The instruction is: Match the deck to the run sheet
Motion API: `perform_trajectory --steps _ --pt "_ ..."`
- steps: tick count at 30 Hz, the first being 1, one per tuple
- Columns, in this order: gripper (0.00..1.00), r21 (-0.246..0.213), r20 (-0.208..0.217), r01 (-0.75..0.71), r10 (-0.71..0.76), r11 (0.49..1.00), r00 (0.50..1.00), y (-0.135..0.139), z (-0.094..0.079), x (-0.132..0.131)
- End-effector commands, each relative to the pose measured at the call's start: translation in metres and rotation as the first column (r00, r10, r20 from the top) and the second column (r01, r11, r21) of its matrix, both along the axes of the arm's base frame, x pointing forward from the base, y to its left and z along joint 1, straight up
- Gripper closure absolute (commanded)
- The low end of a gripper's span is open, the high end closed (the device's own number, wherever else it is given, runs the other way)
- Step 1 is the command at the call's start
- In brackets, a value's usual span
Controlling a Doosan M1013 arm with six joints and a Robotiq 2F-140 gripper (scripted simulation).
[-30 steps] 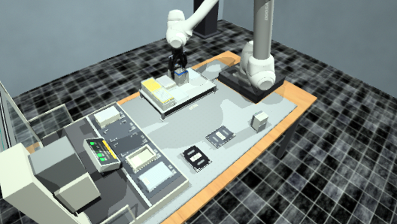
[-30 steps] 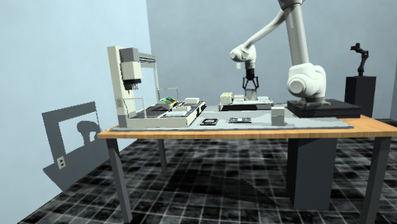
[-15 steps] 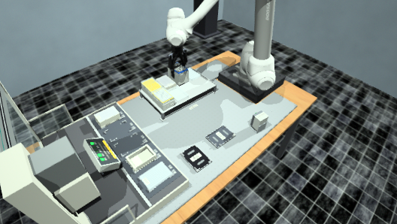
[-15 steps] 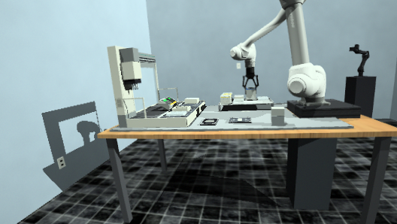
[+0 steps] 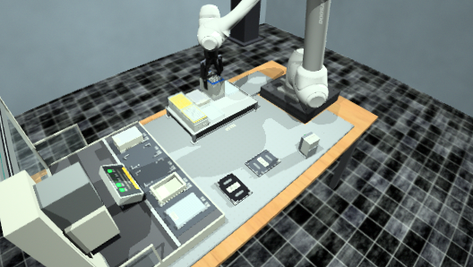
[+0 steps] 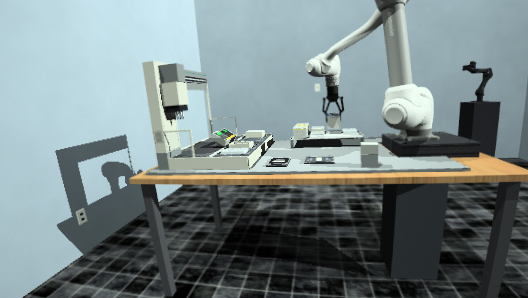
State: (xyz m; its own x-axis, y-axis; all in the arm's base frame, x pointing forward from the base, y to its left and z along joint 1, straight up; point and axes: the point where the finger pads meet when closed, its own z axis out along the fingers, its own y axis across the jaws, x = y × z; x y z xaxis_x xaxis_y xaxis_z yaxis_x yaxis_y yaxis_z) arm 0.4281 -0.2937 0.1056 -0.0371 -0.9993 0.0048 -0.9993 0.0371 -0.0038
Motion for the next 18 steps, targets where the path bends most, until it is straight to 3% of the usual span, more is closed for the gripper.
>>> perform_trajectory --steps 1,18 --pt "0.90 0.000 0.001 0.000 0.000 1.000 1.000 0.000 0.004 0.000" --pt "0.90 0.000 0.001 0.000 0.000 1.000 1.000 0.000 0.029 0.000"
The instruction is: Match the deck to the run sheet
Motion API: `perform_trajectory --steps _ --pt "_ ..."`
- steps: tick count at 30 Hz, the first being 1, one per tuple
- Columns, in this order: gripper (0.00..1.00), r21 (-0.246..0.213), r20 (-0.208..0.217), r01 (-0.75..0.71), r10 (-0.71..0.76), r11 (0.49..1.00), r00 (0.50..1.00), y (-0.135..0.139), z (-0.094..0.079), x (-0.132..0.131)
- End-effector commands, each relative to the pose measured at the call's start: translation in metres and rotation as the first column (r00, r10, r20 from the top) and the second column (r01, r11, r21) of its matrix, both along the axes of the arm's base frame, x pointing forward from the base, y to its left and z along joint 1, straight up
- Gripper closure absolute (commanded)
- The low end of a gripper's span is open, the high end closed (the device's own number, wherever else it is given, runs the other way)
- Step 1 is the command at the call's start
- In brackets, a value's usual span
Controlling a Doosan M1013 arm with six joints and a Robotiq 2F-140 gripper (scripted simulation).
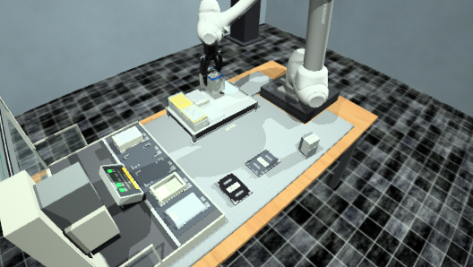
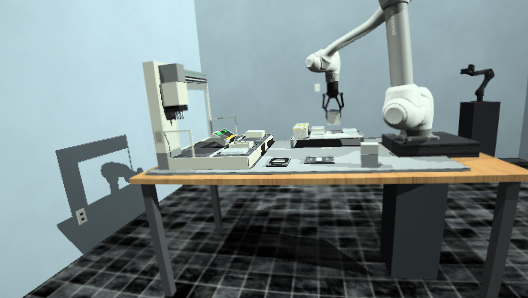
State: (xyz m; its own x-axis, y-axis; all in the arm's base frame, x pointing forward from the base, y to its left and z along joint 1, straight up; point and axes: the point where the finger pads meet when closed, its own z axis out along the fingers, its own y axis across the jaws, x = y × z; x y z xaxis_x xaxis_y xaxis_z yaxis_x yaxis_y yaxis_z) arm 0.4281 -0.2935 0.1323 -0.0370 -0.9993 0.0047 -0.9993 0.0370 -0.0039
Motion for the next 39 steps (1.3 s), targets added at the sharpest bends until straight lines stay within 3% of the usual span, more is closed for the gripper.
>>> perform_trajectory --steps 1,39 --pt "0.90 0.000 0.001 0.000 0.000 1.000 1.000 0.000 0.004 0.000" --pt "0.90 0.000 0.001 0.000 0.000 1.000 1.000 0.000 0.061 0.000"
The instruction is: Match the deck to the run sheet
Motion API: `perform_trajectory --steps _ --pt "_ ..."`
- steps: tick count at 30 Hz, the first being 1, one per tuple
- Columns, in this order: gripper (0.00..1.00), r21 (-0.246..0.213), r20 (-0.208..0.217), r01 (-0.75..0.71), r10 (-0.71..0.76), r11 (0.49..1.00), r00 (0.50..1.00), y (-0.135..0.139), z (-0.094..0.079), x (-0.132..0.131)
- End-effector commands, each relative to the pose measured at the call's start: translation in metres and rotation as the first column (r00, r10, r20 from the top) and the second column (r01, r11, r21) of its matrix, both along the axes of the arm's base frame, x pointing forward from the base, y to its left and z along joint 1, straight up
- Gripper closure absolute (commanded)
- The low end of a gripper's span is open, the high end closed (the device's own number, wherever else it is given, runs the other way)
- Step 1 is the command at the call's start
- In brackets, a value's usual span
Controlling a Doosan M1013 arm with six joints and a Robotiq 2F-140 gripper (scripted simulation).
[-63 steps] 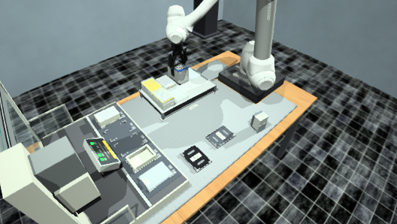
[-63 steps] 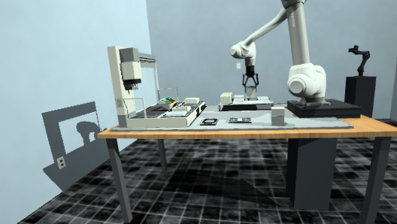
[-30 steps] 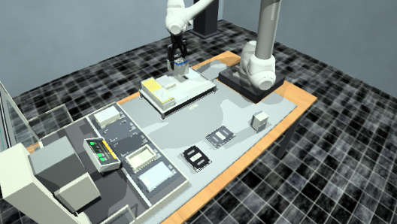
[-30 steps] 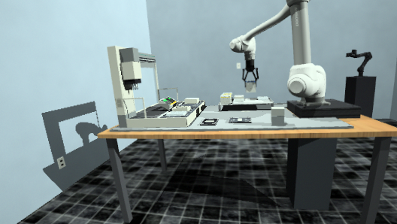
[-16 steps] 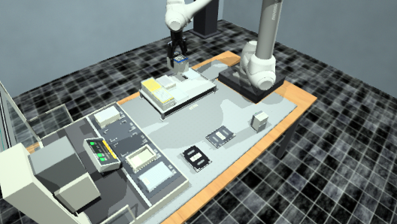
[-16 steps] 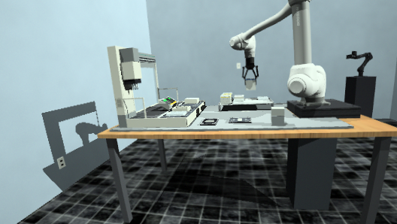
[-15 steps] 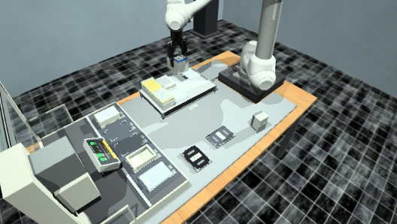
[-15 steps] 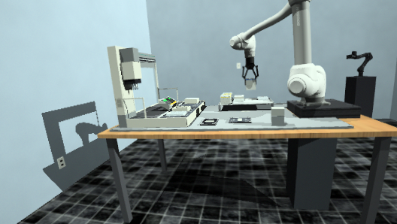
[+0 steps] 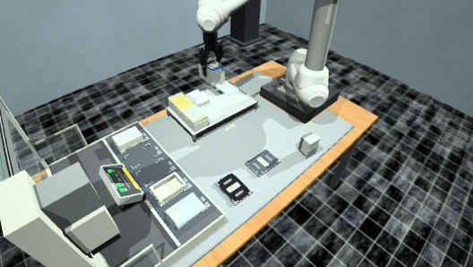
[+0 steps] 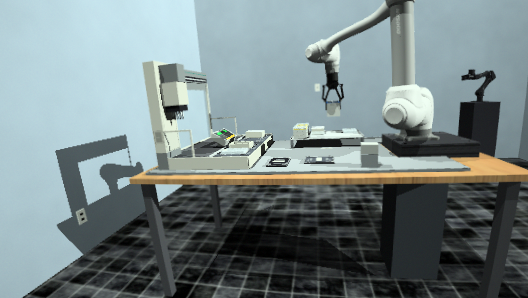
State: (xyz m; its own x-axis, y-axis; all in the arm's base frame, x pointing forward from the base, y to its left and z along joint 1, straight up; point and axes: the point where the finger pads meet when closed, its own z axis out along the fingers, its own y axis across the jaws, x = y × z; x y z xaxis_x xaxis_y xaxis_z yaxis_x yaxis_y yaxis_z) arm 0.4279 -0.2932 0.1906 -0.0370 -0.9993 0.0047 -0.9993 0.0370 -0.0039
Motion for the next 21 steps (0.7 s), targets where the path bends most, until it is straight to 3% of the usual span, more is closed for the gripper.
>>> perform_trajectory --steps 1,21 --pt "0.90 0.000 0.001 0.000 0.000 1.000 1.000 0.000 0.004 0.000" --pt "0.90 0.000 0.001 0.000 0.000 1.000 1.000 0.000 0.033 0.000"
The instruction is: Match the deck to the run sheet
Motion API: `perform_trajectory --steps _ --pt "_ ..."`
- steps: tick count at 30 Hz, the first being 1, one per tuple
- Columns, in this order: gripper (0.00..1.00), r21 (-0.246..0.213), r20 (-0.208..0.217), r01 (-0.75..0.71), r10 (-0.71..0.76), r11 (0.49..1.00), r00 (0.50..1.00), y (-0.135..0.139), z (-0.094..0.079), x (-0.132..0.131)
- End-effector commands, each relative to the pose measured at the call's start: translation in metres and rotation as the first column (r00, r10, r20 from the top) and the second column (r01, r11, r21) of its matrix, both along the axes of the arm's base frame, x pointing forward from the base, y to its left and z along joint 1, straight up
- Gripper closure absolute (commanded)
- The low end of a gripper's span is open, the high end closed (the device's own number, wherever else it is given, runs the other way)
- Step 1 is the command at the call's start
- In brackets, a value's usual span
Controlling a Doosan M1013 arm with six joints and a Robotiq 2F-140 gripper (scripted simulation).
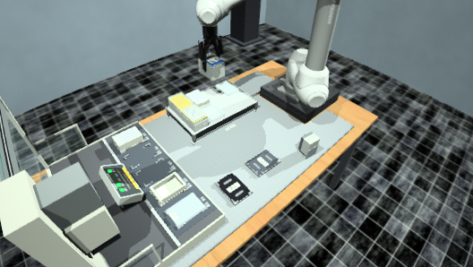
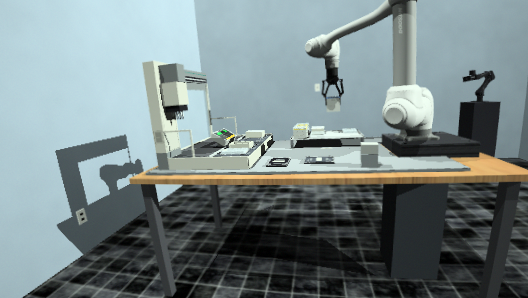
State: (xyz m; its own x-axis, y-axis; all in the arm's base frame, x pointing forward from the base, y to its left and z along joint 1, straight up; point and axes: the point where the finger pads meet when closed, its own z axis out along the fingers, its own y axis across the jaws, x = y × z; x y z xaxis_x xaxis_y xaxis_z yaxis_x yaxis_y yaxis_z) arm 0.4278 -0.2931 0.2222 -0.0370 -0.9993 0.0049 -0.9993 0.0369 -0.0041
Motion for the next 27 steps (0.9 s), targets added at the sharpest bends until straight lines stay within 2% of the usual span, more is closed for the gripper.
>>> perform_trajectory --steps 1,27 --pt "0.90 0.000 0.001 0.000 0.000 1.000 1.000 0.000 0.001 0.000" --pt "0.90 0.000 0.001 0.000 0.000 1.000 1.000 0.000 0.041 0.000"
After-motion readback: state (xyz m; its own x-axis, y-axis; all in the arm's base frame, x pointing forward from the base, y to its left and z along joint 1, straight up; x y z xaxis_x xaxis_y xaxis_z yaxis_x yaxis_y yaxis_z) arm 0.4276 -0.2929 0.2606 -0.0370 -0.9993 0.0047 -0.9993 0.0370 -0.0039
